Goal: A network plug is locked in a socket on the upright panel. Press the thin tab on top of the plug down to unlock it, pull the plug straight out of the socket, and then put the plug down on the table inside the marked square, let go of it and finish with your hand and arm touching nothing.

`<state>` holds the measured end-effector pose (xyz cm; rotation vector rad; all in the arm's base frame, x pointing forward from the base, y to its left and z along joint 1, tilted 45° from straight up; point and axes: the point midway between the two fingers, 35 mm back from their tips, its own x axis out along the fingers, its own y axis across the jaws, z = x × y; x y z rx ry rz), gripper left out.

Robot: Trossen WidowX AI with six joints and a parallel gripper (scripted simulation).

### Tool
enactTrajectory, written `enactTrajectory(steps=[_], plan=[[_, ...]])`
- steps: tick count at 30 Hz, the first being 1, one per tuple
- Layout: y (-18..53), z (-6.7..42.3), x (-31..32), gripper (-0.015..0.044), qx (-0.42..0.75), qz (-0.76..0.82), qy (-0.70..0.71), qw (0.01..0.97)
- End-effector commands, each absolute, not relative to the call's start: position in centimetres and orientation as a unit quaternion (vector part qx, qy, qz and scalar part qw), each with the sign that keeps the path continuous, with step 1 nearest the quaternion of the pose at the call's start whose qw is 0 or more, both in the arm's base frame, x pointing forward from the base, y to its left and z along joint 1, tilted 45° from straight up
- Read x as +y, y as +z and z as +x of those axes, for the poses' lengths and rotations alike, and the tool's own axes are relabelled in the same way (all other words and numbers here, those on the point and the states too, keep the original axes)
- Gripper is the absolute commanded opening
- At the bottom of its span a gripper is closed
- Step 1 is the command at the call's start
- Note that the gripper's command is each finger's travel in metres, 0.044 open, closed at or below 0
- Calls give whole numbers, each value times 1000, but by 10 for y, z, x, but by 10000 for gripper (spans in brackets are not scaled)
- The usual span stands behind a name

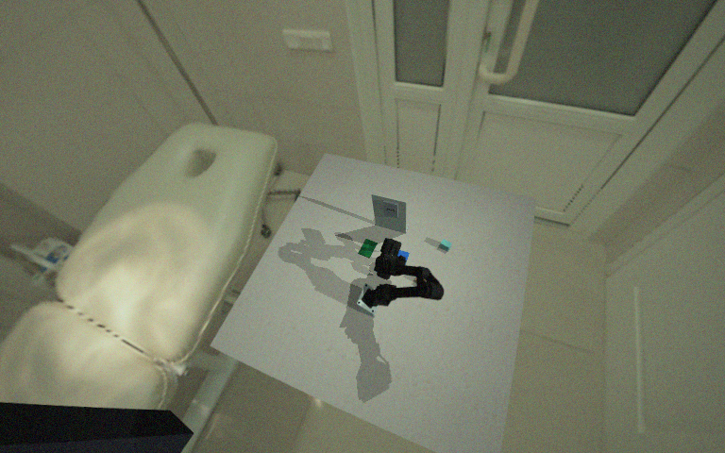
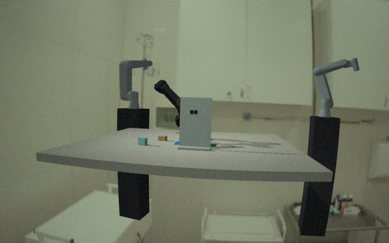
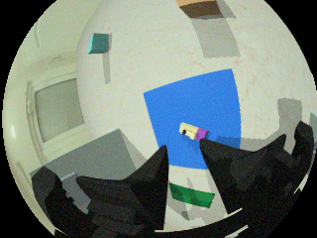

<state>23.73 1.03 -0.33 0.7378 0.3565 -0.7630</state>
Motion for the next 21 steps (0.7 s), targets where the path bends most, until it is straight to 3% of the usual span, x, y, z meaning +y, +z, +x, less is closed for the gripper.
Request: enactTrajectory(steps=[1,21], plan=[[-1,236,12,156,167,352,-361,847],[6,232,24,156,171,353,-362,846]])
